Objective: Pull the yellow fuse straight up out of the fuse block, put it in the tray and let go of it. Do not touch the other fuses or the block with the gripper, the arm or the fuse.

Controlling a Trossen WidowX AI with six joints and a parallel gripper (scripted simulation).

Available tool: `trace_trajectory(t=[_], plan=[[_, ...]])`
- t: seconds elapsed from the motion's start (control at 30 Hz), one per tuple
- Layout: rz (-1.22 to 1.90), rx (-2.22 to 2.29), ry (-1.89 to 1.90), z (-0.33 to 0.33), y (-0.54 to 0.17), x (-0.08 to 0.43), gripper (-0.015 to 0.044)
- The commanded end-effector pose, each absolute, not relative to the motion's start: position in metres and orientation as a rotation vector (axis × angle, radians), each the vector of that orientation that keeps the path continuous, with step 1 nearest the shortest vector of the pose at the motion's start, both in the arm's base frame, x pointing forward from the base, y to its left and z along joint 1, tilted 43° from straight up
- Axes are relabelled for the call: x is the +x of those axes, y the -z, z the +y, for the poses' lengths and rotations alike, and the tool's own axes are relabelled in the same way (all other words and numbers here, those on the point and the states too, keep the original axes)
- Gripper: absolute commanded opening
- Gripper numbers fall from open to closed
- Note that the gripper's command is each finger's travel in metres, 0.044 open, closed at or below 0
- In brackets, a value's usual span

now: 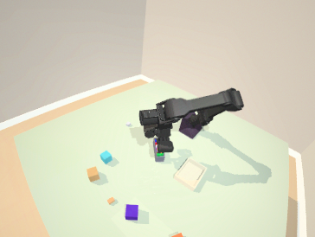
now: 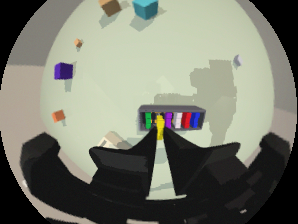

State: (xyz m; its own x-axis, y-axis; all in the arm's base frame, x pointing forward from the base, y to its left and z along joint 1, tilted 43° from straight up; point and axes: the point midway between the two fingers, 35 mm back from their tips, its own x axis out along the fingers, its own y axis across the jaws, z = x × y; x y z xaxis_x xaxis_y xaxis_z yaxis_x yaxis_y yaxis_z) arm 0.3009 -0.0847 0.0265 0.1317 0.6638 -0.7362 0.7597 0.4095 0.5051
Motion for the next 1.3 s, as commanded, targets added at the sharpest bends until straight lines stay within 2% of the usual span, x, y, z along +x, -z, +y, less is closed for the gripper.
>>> trace_trajectory(t=[0.0, 0.7, 1.27], plan=[[1.577, 1.290, 0.109, -0.086, -0.028, 0.300, 0.0000], [1.578, 1.290, 0.110, -0.102, -0.047, 0.297, 0.0000], [1.574, 1.287, 0.120, -0.012, -0.131, 0.311, 0.0000]])
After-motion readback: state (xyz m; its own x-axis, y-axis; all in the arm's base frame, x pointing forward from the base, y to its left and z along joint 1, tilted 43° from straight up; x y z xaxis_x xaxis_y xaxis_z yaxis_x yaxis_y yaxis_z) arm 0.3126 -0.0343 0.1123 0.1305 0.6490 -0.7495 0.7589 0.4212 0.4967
